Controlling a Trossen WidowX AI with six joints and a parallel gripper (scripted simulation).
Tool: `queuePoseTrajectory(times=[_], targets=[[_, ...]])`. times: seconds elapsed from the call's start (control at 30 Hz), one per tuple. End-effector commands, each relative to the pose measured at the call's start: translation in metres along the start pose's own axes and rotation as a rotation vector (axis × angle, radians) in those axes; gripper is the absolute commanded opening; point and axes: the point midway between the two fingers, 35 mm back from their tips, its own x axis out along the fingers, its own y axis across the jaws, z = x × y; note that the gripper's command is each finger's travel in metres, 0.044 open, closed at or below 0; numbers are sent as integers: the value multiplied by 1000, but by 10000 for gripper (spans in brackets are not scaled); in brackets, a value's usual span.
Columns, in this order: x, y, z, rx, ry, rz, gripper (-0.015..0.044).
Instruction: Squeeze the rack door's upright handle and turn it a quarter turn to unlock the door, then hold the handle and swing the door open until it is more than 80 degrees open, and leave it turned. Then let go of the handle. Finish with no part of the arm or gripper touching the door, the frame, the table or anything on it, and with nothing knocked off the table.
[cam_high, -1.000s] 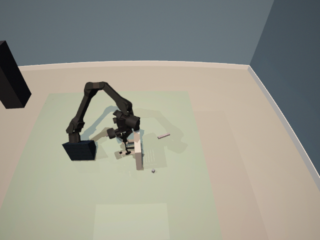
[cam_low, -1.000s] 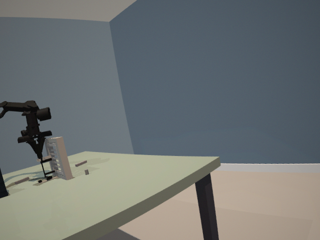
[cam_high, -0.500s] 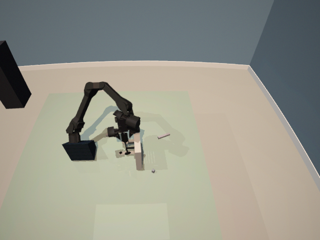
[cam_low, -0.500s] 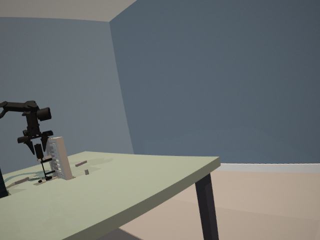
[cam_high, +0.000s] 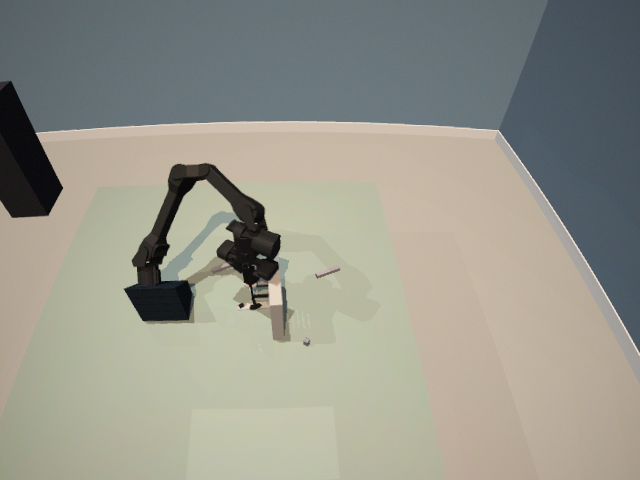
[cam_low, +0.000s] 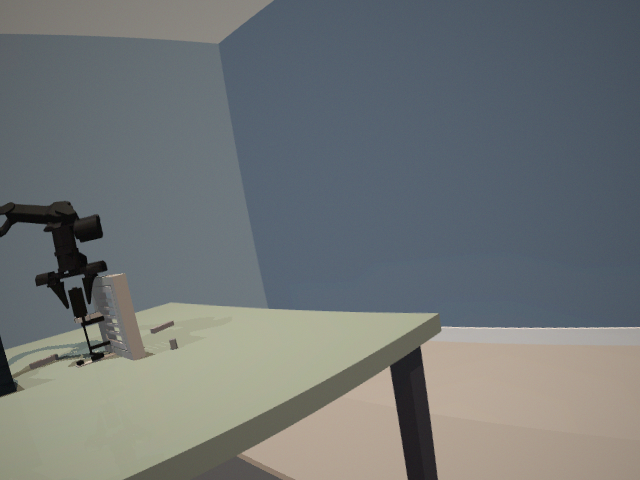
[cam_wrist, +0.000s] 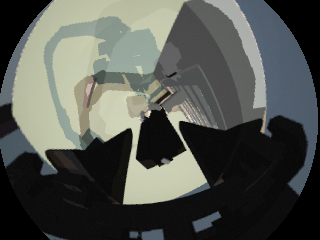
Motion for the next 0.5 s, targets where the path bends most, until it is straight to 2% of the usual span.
queuePoseTrajectory(times=[0.0, 0.47], targets=[[0, 0, 0, 168, -1, 0, 290], [0, 0, 0, 862, -1, 0, 290]])
